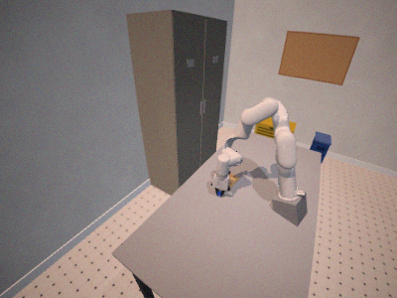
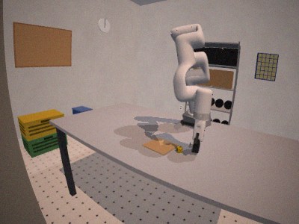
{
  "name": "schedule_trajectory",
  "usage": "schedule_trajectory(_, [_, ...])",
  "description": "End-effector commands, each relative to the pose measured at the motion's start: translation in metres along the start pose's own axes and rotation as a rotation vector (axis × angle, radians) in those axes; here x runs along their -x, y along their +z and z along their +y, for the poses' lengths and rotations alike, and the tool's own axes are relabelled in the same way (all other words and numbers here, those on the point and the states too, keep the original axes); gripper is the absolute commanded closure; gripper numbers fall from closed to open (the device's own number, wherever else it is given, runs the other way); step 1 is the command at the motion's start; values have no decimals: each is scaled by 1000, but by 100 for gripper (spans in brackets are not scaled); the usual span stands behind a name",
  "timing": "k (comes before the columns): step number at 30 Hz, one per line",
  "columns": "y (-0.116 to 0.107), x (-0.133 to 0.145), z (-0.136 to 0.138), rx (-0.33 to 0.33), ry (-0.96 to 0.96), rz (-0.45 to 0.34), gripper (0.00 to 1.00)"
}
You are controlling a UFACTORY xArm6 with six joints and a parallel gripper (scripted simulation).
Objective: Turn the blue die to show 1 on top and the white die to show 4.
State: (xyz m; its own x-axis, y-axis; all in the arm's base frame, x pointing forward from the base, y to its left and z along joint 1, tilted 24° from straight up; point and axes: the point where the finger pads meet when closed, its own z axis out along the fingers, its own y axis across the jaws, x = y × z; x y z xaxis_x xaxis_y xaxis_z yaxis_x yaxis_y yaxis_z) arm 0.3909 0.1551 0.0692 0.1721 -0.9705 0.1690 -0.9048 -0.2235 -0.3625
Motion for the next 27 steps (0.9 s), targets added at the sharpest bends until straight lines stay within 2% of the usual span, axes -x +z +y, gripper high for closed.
schedule_trajectory(1, [-30,0,-1,-1,0,-1,79])
schedule_trajectory(6, [-69,0,-1,-1,0,-1,79])
schedule_trajectory(11, [-87,0,-1,-1,0,-1,79])
schedule_trajectory(23, [-89,0,-1,-1,-1,-2,79])
schedule_trajectory(27, [-88,0,-2,-1,-58,-1,79])
